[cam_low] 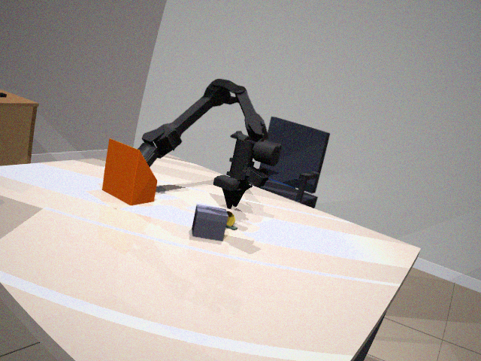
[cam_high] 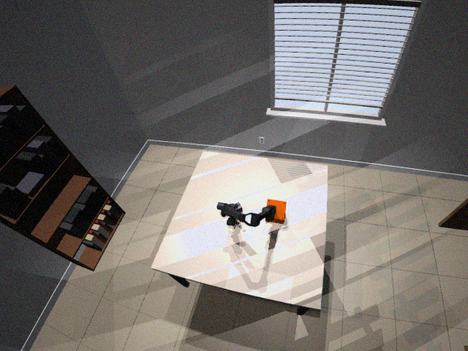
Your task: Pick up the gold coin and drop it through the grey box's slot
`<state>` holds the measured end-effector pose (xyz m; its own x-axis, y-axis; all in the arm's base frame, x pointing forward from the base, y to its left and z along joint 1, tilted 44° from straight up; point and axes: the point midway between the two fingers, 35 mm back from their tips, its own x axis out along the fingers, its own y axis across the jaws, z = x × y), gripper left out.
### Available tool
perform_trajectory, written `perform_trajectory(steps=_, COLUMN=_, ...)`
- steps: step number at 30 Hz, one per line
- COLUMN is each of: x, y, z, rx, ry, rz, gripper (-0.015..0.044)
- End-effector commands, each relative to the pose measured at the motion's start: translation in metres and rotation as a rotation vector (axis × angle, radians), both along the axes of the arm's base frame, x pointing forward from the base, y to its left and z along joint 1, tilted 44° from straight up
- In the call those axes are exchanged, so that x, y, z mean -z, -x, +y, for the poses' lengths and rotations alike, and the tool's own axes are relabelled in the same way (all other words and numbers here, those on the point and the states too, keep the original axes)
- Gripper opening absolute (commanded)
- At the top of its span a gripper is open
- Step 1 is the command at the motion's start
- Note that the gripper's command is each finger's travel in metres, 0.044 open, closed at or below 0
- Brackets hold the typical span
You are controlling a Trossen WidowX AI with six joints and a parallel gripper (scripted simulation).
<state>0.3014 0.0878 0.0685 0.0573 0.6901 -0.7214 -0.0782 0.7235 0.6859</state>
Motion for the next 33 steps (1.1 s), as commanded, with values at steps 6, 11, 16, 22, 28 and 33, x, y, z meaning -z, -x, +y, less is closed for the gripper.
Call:
perform_trajectory(steps=6, x=0.013, y=0.002, z=0.012, rx=-0.004, ry=-0.004, rz=0.014, gripper=0.0161)
perform_trajectory(steps=11, x=0.019, y=0.002, z=0.017, rx=-0.004, ry=-0.004, rz=0.014, gripper=0.0161)
perform_trajectory(steps=16, x=0.024, y=0.002, z=0.023, rx=-0.004, ry=-0.005, rz=0.014, gripper=0.0161)
perform_trajectory(steps=22, x=0.031, y=0.002, z=0.03, rx=-0.003, ry=-0.006, rz=0.014, gripper=0.0161)
perform_trajectory(steps=28, x=0.037, y=0.003, z=0.036, rx=-0.003, ry=-0.007, rz=0.014, gripper=0.0161)
perform_trajectory(steps=33, x=0.038, y=0.003, z=0.037, rx=-0.003, ry=-0.007, rz=0.014, gripper=0.0161)
